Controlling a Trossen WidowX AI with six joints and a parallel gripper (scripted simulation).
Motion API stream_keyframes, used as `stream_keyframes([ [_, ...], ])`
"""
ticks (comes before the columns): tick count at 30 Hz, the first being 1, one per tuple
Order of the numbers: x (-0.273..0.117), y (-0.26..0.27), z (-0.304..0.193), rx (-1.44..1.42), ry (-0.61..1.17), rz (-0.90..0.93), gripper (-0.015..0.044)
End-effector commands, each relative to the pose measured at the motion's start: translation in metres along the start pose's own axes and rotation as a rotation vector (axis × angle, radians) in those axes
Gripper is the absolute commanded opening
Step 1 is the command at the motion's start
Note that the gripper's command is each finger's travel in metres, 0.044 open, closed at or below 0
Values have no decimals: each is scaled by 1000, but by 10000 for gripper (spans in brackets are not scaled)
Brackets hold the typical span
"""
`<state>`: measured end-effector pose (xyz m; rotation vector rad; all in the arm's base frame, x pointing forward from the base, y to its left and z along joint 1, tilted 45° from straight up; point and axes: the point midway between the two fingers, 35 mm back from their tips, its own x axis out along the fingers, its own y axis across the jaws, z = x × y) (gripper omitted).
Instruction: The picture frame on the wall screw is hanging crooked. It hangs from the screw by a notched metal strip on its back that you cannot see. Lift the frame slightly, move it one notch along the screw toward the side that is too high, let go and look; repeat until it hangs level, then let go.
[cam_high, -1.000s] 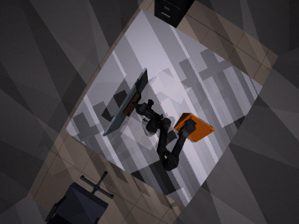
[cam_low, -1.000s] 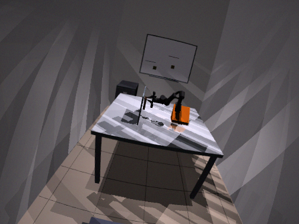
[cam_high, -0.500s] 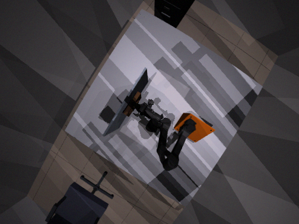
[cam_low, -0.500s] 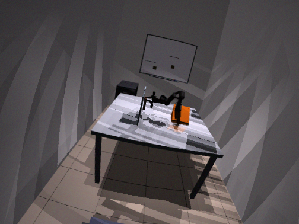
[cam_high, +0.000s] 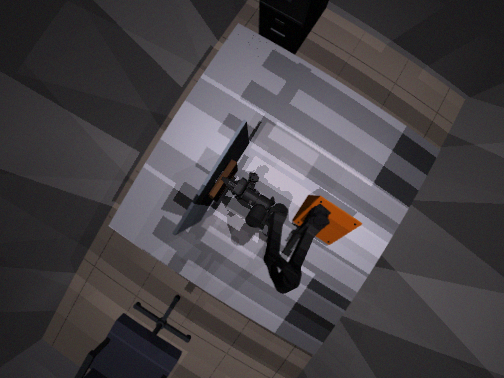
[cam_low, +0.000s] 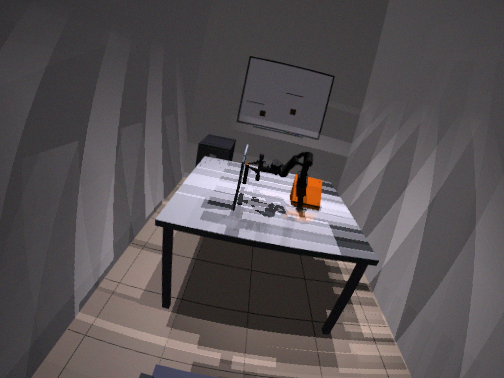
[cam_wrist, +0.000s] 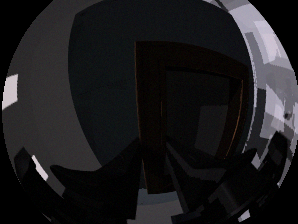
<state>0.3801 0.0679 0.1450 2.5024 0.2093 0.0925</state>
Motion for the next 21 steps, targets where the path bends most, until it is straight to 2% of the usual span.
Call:
stream_keyframes([
  [1,0,5,1,2,-4,19,0],
  [21,0,1,1,3,-4,19,0],
])
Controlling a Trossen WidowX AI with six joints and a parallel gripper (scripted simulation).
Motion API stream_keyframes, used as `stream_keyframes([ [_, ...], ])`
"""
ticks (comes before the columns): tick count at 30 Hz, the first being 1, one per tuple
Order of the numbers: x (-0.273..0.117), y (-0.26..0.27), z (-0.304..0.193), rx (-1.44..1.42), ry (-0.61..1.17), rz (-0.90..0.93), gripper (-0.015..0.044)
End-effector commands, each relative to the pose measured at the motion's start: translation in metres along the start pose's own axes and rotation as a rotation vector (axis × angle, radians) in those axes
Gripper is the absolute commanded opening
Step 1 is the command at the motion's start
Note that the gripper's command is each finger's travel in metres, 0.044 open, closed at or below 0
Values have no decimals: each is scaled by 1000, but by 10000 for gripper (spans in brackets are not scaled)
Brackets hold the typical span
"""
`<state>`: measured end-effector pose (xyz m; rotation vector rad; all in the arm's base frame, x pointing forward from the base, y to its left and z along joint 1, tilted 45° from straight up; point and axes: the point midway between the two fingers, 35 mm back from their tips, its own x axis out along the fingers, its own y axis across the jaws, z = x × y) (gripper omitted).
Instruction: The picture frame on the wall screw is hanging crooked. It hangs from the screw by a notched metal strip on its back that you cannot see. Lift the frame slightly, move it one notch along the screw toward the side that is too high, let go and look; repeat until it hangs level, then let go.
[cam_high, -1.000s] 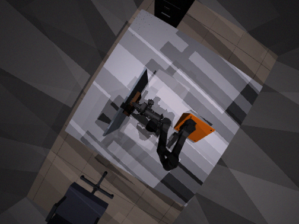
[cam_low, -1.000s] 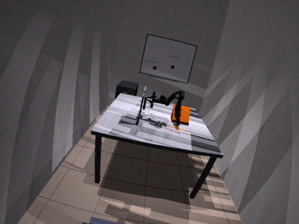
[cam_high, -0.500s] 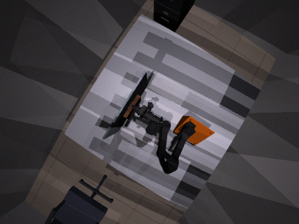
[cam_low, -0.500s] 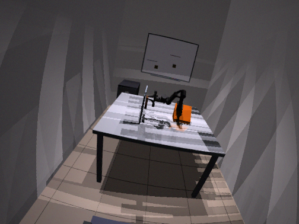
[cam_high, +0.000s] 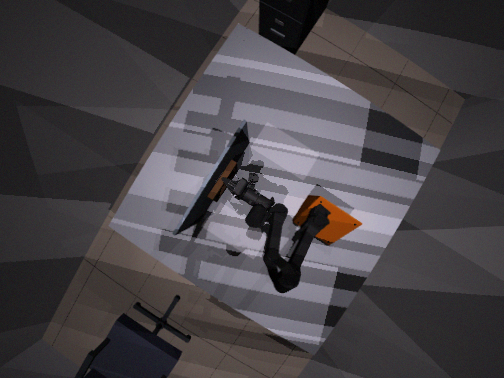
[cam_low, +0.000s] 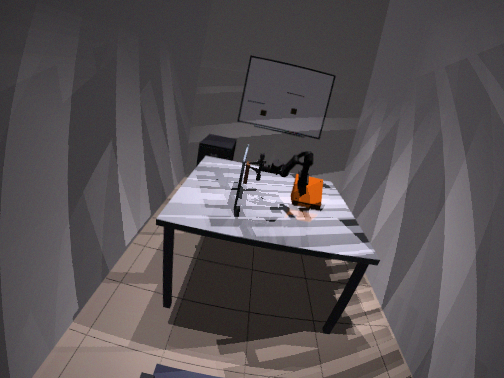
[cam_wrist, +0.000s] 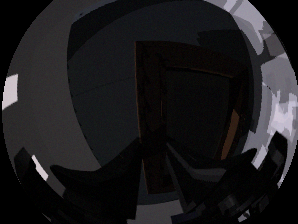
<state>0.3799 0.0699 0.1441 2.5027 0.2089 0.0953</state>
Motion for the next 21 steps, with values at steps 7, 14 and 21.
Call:
stream_keyframes([
  [7,0,1,1,3,-6,18,0],
  [14,0,-2,0,0,-1,2,0],
  [21,0,-3,0,-5,-3,3,0],
])
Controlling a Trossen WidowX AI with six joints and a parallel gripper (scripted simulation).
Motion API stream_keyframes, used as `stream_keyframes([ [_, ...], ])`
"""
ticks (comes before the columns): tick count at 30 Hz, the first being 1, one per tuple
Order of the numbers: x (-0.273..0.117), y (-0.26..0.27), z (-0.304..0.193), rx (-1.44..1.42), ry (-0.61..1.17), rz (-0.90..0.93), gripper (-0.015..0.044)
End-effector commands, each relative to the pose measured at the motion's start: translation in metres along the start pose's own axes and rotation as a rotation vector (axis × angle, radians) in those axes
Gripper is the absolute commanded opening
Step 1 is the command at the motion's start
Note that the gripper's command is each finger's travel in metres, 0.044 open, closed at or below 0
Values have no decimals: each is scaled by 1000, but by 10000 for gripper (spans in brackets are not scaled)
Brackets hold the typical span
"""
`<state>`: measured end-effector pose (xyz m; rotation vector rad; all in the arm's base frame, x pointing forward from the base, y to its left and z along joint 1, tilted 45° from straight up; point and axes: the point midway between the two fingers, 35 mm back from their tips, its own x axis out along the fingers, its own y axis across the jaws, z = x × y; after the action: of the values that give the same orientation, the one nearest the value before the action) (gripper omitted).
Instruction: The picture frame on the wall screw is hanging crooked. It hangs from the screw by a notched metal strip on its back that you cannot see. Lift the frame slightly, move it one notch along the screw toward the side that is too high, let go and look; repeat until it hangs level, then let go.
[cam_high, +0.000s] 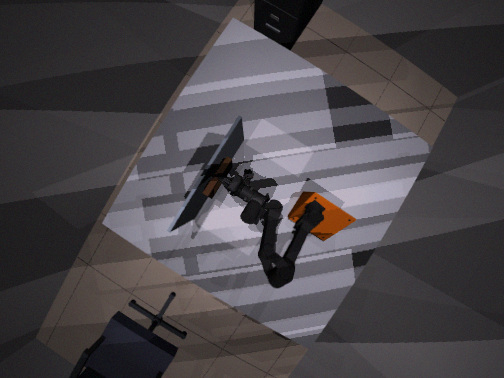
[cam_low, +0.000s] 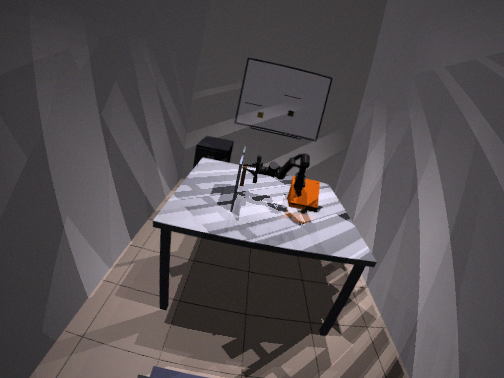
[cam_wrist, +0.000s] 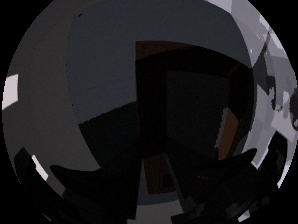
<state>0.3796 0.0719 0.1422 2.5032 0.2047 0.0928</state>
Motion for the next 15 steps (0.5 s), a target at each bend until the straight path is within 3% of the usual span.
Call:
stream_keyframes([
  [1,0,0,0,-5,0,0,0],
  [15,0,0,0,-89,-1,0,0],
])
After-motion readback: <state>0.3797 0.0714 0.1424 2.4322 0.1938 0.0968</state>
